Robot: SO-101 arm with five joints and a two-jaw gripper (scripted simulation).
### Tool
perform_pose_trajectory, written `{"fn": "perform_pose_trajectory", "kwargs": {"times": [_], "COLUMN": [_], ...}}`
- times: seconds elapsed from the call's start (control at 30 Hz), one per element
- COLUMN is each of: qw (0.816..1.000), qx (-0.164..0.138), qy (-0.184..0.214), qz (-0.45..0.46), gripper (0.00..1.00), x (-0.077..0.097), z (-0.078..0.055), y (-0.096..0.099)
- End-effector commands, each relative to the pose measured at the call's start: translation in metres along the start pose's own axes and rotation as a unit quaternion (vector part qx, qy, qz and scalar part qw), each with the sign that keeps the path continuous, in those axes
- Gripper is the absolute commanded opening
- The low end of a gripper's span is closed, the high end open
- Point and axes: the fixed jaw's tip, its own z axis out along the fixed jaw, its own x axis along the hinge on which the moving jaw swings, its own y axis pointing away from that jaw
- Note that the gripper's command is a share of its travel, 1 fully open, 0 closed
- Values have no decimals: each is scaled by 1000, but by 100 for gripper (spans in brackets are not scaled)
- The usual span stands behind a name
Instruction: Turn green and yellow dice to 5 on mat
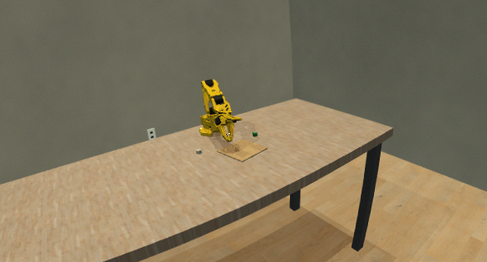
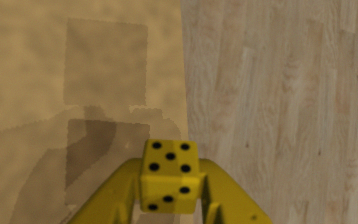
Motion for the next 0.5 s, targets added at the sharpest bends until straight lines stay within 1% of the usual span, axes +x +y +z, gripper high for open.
{"fn": "perform_pose_trajectory", "kwargs": {"times": [0.0,0.07,0.23,0.47], "qw": [998,998,989,963], "qx": [31,31,65,115], "qy": [-48,-48,-92,-163], "qz": [38,38,96,178], "gripper": [0,0,0,0], "x": [-10,-10,-10,-5], "z": [3,3,10,12], "y": [-14,-14,-29,-53]}}
